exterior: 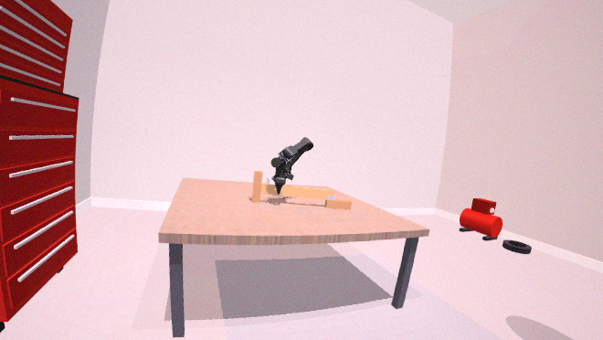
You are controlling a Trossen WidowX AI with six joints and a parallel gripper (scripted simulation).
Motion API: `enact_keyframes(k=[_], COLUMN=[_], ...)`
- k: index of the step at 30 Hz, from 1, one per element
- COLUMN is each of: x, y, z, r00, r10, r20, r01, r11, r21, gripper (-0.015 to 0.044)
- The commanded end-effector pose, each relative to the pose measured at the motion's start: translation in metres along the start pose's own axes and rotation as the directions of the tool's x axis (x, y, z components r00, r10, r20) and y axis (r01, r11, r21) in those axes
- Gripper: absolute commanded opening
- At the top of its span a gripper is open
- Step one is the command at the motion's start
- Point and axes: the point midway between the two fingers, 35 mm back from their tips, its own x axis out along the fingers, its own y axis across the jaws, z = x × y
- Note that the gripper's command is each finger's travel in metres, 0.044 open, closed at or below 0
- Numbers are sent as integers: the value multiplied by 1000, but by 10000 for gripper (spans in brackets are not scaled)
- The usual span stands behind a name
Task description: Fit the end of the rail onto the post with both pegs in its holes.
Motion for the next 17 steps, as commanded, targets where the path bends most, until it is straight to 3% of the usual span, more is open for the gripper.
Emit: enact_keyframes(k=[1, 4, 17], x=[-14, -29, -29], y=[-1, 0, 0], z=[14, 30, 30], r00=[1000, 1000, 1000], r10=[-2, -2, -2], r20=[-3, -5, -5], r01=[2, 2, 2], r11=[1000, 1000, 1000], r21=[-1, -1, -1], gripper=[440, 440, 440])
